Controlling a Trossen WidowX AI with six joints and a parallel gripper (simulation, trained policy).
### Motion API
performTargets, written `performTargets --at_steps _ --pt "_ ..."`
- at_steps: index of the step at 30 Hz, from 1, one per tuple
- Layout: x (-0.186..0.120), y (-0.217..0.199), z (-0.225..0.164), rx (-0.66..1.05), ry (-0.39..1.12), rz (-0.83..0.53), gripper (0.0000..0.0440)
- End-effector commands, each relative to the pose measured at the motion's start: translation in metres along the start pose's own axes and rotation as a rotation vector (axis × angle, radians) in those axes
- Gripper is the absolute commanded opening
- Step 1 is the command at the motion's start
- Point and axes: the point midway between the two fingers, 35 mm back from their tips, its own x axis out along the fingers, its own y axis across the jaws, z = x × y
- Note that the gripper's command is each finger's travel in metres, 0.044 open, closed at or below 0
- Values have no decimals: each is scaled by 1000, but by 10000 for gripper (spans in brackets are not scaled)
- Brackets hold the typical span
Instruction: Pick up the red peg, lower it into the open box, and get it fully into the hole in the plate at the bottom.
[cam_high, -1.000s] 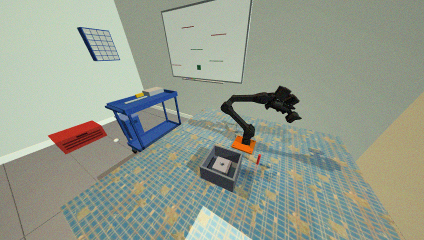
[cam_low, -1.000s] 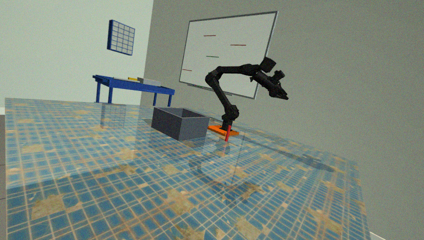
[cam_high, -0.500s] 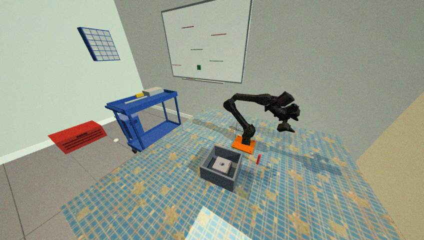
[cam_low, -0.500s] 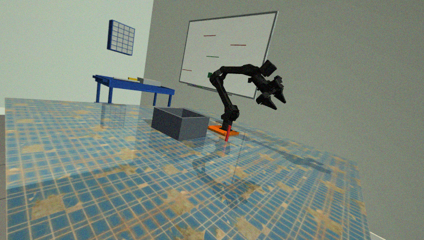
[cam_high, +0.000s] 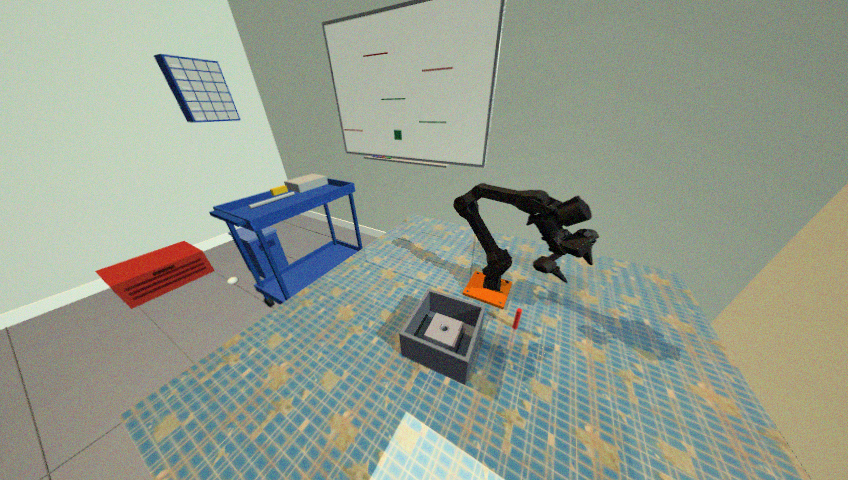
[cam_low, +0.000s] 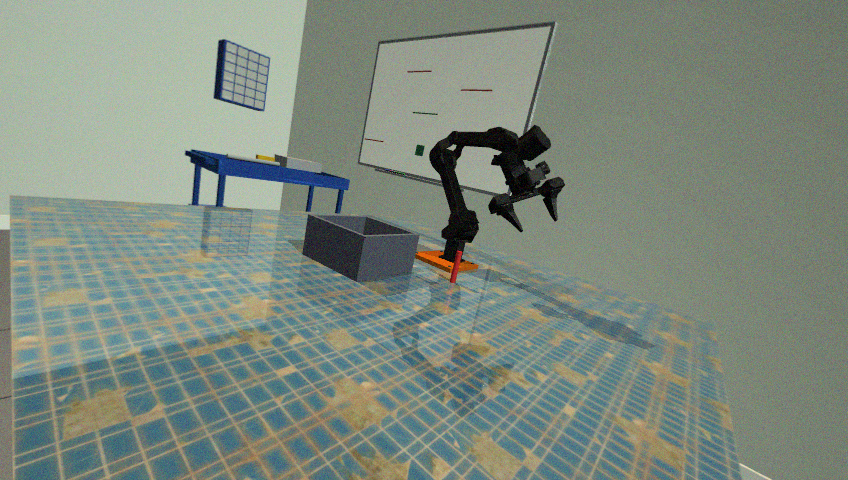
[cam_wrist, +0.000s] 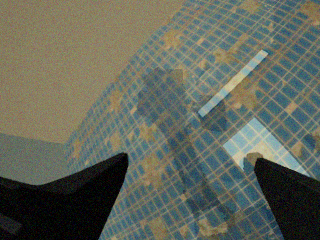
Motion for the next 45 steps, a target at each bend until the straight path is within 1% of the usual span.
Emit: performTargets --at_steps 1,14,32,38,45 --pt "2 -17 2 114 12 -81 440" --pt "1 -73 2 489 36 -335 440" --pt "2 -143 -9 1011 52 -665 440" --pt "9 -161 -12 1125 44 -736 440" --pt "23 -181 -18 1180 35 -790 440"
